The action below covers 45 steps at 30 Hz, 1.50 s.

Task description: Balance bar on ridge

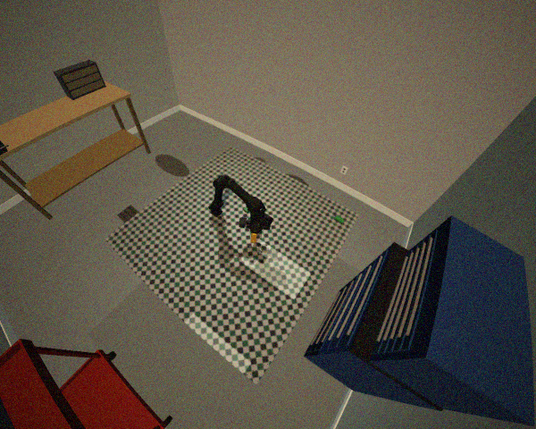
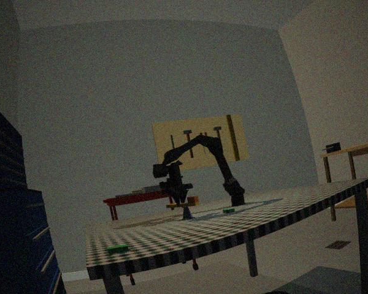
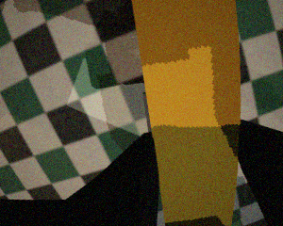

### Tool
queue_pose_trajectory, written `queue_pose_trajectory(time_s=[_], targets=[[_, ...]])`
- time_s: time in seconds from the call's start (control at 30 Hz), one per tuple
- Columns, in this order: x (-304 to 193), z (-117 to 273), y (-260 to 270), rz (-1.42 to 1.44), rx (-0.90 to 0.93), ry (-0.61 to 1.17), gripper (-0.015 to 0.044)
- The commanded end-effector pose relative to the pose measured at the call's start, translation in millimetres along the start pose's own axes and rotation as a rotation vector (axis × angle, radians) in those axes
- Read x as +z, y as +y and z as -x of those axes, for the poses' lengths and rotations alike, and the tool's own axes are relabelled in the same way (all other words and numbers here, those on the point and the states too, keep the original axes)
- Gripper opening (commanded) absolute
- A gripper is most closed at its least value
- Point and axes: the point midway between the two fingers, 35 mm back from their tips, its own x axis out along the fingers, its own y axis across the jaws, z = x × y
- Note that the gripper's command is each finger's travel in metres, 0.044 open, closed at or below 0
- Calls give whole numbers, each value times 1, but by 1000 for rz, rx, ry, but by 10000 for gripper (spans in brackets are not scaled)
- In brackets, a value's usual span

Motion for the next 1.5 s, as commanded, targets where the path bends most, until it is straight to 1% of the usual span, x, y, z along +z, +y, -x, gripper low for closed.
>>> queue_pose_trajectory(time_s=[0.0, 1.47], targets=[[-1, 1, 1, -1, 8, 1, 0], [-1, -3, 0, -1, 8, 1, 0]])
